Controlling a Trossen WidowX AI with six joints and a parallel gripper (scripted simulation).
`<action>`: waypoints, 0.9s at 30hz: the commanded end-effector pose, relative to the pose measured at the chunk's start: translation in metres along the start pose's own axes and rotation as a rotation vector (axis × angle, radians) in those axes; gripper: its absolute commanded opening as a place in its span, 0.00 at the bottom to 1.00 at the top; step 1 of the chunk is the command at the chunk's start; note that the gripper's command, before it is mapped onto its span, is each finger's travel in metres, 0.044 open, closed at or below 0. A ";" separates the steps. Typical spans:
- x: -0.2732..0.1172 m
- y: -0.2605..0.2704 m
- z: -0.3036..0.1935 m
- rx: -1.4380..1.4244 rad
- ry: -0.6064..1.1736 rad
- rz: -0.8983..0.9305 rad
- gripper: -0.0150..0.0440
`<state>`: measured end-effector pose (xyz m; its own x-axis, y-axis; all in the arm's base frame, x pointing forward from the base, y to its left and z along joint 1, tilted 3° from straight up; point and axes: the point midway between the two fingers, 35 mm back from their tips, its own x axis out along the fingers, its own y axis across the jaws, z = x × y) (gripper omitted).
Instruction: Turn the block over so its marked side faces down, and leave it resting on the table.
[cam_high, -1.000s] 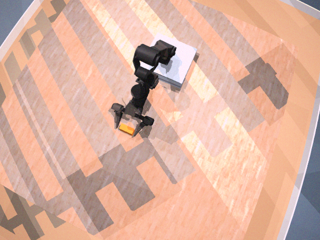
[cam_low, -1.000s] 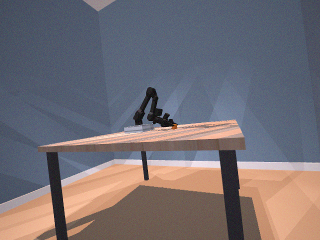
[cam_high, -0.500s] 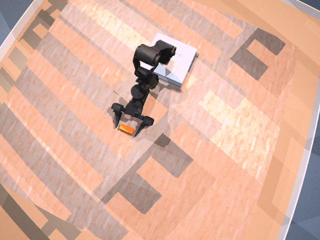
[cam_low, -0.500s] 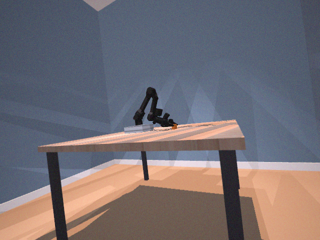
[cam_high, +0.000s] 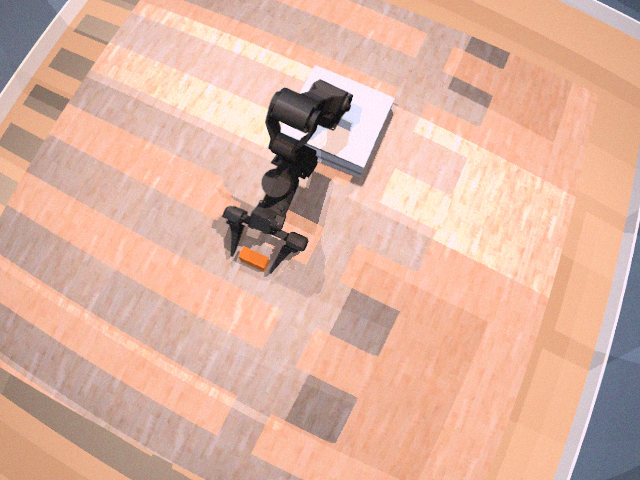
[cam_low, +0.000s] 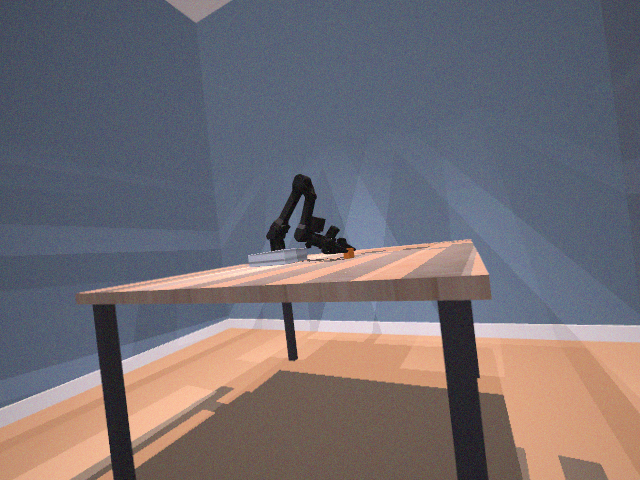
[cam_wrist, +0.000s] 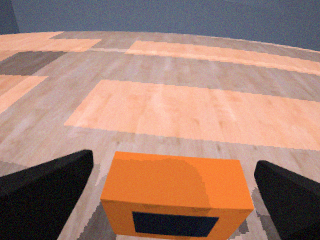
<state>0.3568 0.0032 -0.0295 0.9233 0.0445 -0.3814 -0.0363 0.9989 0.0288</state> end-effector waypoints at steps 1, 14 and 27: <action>0.000 0.001 0.000 0.003 -0.002 0.005 1.00; -0.005 -0.001 0.036 0.001 0.381 0.004 1.00; -0.043 0.001 0.056 0.002 0.533 0.007 1.00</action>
<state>0.3528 0.0005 0.0100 0.6609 0.0439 -0.7492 -0.0287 0.9990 0.0332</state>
